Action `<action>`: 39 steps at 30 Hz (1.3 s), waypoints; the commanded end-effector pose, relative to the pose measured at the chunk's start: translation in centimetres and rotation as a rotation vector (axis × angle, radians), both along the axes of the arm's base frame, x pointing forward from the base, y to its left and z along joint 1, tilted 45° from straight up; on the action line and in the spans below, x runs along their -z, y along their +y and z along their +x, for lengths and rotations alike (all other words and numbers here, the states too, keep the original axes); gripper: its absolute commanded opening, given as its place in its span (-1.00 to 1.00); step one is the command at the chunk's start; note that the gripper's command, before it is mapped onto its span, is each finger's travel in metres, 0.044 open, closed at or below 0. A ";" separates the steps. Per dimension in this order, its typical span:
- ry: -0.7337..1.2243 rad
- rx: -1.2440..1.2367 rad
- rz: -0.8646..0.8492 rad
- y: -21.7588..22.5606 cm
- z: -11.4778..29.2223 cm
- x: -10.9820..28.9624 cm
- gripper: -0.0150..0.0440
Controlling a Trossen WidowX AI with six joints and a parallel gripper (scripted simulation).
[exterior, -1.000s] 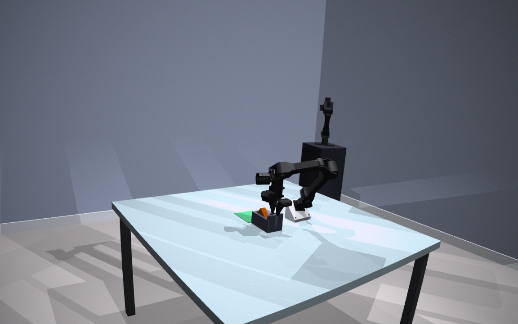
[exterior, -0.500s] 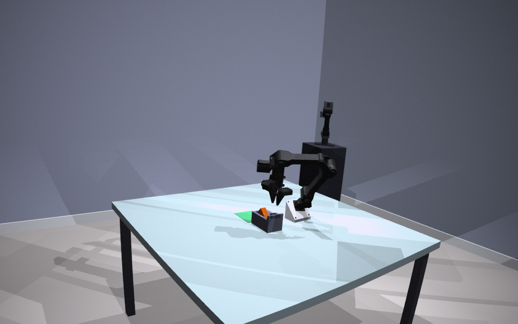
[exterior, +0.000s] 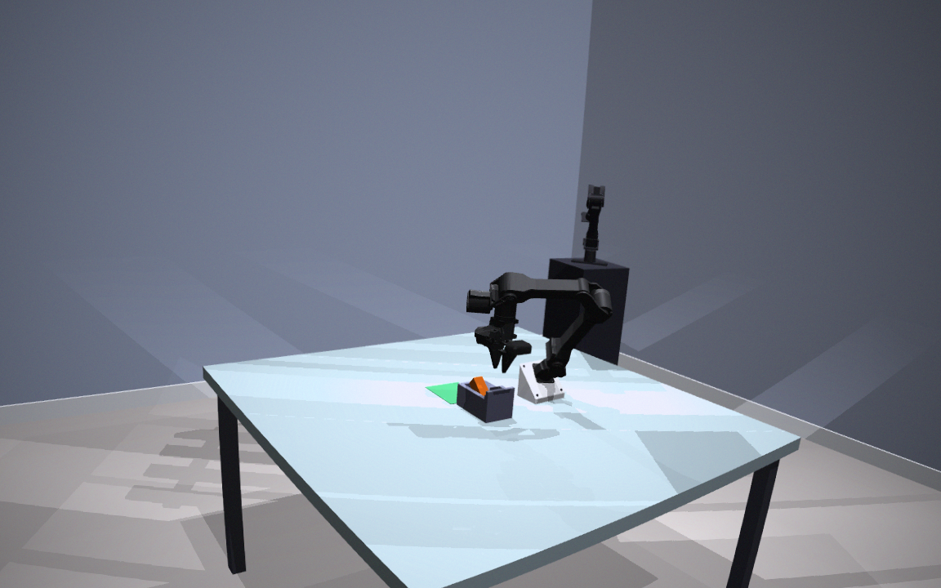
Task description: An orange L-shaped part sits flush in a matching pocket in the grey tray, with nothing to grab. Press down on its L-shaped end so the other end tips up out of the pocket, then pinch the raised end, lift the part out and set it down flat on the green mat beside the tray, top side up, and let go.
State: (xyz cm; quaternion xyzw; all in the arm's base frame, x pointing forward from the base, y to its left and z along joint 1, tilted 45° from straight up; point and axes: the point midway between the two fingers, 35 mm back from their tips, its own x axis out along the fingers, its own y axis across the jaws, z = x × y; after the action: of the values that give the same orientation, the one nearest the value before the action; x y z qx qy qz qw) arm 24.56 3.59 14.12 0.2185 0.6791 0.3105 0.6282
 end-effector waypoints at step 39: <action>-1.072 -1.137 0.191 -3.2 1.3 7.2 0.46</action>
State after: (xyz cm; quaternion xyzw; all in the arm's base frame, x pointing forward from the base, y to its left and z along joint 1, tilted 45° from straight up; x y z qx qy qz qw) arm 25.94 0.00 7.33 -0.2910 0.2613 0.7055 0.5910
